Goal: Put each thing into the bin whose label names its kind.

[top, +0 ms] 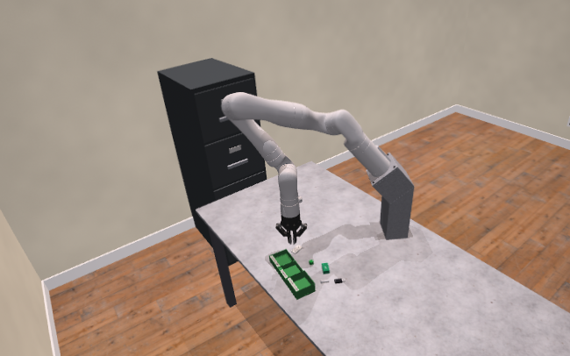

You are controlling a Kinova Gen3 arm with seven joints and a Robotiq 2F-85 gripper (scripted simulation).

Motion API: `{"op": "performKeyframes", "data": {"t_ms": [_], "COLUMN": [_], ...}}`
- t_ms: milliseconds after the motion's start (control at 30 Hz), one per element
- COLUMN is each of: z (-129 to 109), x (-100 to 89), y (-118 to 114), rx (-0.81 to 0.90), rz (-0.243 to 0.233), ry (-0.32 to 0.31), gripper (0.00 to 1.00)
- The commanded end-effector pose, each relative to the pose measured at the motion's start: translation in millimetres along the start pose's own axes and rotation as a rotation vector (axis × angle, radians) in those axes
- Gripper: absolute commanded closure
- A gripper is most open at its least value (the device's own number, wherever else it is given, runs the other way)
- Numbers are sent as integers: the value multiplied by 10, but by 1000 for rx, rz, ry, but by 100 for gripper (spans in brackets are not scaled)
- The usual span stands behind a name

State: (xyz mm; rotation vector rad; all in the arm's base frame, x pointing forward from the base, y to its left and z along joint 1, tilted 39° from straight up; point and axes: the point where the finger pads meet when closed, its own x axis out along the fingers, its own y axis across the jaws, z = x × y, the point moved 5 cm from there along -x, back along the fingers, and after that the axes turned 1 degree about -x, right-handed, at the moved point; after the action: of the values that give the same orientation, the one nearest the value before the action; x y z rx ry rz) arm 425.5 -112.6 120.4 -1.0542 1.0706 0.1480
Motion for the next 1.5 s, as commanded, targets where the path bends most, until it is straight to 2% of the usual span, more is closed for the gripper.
{"op": "performKeyframes", "data": {"t_ms": [0, 133, 433, 500, 1000, 1067, 1467], "z": [-68, -128, -128, -128, -128, -128, -128], "x": [165, 341, 342, 342, 342, 342, 342], "y": [-141, -322, -322, -322, -322, -322, -322], "rx": [-77, -277, -727, -727, -1477, -1477, -2077], "rz": [10, 11, 14, 14, 17, 17, 19], "ry": [13, 12, 9, 9, 4, 4, -1], "gripper": [91, 91, 91, 91, 91, 91, 91]}}
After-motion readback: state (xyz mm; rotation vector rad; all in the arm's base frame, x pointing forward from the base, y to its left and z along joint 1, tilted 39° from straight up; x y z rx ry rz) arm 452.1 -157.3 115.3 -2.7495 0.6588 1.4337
